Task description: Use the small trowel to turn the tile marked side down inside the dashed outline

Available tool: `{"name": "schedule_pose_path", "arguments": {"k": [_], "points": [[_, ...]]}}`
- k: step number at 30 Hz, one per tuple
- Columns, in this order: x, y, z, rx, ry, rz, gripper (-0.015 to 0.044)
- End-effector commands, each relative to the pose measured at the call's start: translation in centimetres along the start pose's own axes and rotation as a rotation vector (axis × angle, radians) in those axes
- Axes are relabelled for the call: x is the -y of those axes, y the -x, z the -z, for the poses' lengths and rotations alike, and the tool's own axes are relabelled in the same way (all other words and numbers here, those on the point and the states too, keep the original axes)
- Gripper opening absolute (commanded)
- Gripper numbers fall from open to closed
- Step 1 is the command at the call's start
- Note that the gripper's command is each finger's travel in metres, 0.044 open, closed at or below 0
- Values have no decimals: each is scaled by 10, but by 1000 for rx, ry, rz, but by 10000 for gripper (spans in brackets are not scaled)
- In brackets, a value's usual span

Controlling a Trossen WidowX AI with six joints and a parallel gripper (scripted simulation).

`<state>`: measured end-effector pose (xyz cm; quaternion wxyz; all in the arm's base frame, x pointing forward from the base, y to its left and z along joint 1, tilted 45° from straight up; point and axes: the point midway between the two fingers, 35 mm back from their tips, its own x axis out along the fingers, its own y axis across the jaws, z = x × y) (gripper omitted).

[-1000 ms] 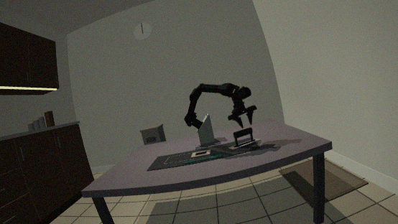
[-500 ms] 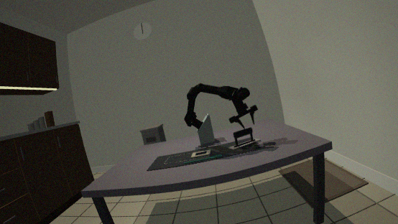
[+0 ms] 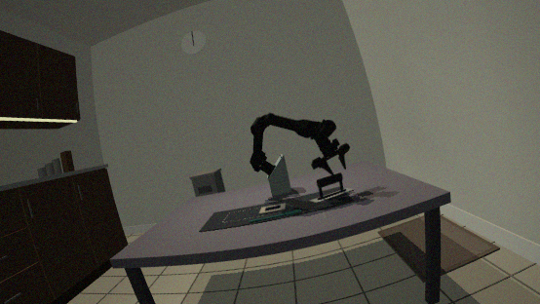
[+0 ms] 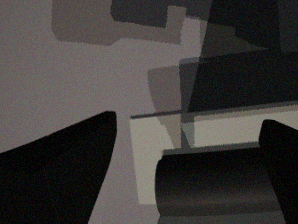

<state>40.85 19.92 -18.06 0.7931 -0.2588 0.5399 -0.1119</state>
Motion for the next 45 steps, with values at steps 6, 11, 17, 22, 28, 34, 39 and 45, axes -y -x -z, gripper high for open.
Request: {"name": "schedule_pose_path", "arguments": {"k": [6, 11, 17, 22, 28, 34, 39, 45], "points": [[0, 1, 4, 79, 286, -12, 300], [2, 3, 5, 129, 443, -3, 300], [5, 5, 8, 187, 627, 23, 300], [9, 9, 12, 226, 791, 47, 300], [15, 13, 17, 270, 983, 90, 300], [23, 16, 21, 310, 1172, 153, 300], [32, 15, 28, 323, 1330, 211, 300], [45, 14, 38, 324, 1518, 286, 300]]}}
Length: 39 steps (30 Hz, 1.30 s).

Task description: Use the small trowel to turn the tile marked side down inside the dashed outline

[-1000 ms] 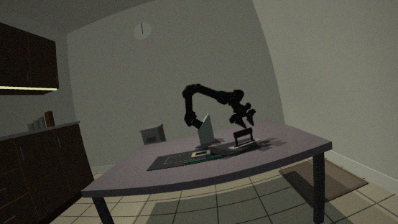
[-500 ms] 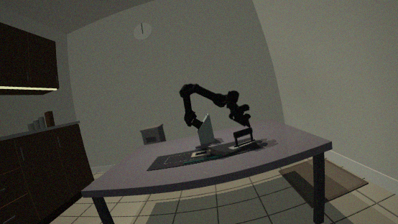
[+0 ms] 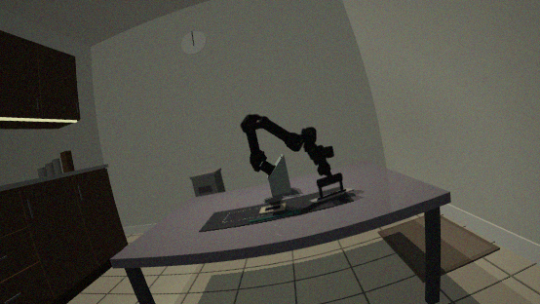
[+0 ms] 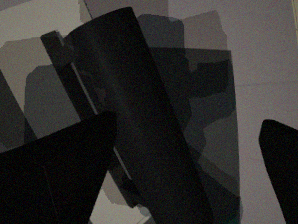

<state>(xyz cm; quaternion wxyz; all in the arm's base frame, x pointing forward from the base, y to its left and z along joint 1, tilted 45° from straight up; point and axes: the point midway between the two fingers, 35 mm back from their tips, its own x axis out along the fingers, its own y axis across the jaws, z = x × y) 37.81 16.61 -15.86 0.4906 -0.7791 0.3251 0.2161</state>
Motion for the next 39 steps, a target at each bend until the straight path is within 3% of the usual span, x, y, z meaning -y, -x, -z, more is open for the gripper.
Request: {"name": "schedule_pose_path", "arguments": {"k": [1, 10, 39], "points": [[-6, 2, 12, -13, 145, 24, 300], [-16, 9, 33, -45, 417, 67, 300], [-12, -25, 34, -46, 422, 67, 300]]}}
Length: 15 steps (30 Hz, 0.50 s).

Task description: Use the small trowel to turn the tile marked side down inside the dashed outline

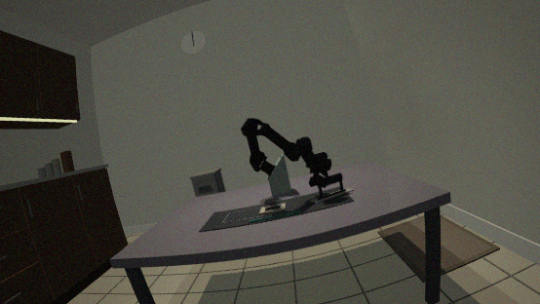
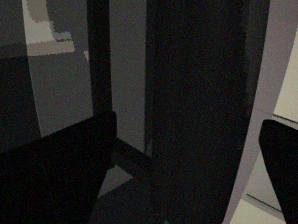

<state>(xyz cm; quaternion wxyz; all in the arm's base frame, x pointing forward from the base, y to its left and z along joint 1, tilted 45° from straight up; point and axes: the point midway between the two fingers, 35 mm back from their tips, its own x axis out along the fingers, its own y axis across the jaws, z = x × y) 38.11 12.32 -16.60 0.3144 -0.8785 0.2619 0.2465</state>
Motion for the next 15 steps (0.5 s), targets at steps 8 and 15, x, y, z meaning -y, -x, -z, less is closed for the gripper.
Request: {"name": "schedule_pose_path", "arguments": {"k": [8, 15], "points": [[4, -19, 0, 0, 0, 11, 300], [3, -30, 1, -2, 0, 12, 300]]}}
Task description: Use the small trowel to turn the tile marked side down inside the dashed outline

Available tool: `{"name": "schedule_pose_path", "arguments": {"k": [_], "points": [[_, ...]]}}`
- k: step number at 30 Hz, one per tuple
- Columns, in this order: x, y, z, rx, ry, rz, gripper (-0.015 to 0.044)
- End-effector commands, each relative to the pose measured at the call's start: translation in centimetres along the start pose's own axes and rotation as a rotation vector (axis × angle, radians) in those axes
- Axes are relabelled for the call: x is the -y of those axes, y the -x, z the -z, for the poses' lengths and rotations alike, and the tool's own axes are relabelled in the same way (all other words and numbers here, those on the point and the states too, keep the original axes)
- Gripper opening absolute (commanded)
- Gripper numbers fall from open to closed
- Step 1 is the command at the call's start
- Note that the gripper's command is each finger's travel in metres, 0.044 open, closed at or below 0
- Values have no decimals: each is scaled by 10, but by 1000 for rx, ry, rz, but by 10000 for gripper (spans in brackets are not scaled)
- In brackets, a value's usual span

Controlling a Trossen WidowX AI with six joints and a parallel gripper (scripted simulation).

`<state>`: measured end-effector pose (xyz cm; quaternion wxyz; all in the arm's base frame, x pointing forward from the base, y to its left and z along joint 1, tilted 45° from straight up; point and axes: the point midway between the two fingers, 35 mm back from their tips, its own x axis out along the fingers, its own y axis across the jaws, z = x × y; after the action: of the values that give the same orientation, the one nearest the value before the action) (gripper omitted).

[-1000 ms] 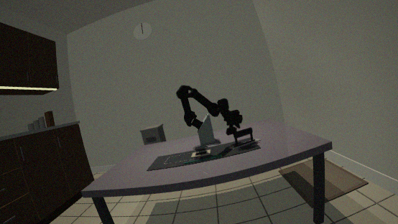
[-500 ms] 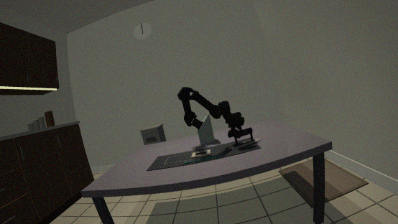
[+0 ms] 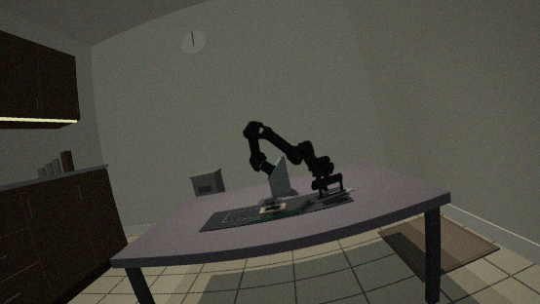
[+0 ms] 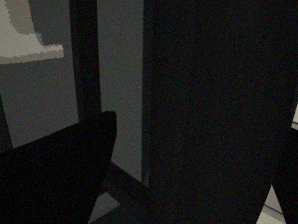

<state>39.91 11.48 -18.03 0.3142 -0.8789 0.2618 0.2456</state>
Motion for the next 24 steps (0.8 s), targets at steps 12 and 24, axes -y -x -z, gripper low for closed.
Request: {"name": "schedule_pose_path", "arguments": {"k": [12, 24], "points": [[4, -6, 0, 0, 0, 11, 135], [4, -6, 0, 0, 0, 11, 55]]}}
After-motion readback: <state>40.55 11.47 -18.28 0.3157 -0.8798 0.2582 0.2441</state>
